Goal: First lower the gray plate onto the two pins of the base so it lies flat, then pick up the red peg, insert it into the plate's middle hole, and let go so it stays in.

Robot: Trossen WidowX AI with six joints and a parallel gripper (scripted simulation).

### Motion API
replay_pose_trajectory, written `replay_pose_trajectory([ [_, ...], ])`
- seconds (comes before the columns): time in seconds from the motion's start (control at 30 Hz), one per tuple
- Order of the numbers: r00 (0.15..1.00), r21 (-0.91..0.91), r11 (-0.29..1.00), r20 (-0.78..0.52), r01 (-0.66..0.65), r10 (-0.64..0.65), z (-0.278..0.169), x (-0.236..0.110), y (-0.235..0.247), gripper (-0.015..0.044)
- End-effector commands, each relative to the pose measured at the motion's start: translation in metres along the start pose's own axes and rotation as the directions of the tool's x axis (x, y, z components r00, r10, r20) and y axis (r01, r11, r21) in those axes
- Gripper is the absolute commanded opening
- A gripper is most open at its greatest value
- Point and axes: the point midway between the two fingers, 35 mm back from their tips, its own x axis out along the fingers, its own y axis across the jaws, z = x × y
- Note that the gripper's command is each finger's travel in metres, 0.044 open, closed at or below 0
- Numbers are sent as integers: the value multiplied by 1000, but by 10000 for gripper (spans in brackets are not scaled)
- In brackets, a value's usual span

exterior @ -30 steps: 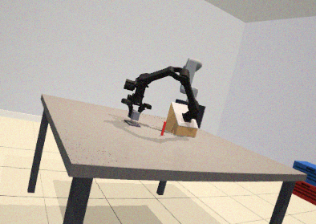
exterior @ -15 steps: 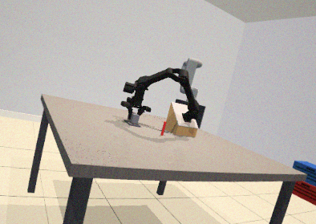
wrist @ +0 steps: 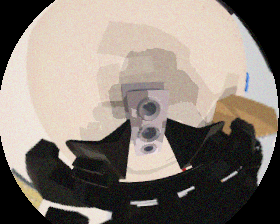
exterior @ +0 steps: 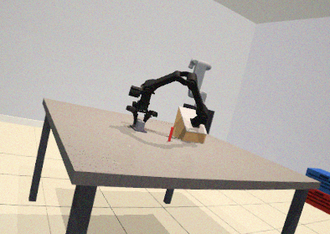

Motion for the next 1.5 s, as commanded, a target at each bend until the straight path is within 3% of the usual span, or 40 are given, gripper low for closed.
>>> replay_pose_trajectory([
  [0.0,1000,-1,1000,0,0,0,0,0,0,341],
  [0.13,1000,-1,1000,0,0,0,0,0,0,440],
  [0.37,1000,-1,1000,1,0,0,0,-3,1,440],
  [0.63,1000,6,1000,2,6,-6,2,-113,2,440],
  [0.9,1000,1,1000,2,6,-6,1,-118,4,440],
  [1.13,1000,-202,979,5,7,-6,-83,-127,-28,440],
  [1.47,1000,-503,864,-7,8,-13,-182,-118,-112,440],
])
